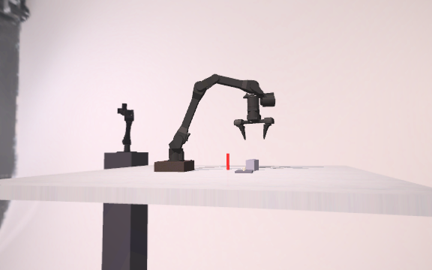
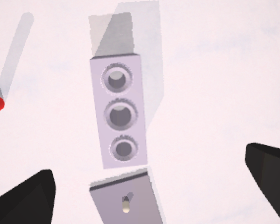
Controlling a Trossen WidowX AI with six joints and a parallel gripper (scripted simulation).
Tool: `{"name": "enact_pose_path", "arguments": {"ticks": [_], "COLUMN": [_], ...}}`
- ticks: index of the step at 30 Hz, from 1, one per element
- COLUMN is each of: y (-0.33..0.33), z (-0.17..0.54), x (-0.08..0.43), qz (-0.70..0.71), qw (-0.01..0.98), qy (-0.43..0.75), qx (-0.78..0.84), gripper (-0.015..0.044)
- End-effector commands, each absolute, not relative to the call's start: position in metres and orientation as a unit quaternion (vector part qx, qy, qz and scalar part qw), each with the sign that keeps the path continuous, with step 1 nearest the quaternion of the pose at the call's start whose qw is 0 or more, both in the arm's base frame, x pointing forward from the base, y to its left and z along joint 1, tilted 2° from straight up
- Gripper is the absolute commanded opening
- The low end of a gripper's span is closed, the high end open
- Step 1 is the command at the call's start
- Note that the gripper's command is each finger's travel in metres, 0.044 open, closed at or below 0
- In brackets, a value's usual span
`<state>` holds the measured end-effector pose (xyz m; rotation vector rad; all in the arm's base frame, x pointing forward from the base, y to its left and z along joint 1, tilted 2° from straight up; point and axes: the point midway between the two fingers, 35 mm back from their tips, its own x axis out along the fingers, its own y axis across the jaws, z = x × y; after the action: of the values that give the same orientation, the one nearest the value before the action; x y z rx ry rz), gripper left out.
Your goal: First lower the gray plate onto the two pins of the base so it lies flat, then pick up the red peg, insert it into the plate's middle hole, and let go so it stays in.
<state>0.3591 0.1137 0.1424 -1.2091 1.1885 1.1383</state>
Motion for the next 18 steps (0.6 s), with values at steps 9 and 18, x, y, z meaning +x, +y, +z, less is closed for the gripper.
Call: {"name": "enact_pose_path", "arguments": {"ticks": [9,18], "y": [0.113,0.110], "z": [0.095,0.071], "x": [0.349,0.350], "qz": [0.473,0.473], "qw": [0.517,0.517], "qy": [0.509,0.510], "qx": [-0.499,-0.500], "gripper": [0.0440,0.0440]}}
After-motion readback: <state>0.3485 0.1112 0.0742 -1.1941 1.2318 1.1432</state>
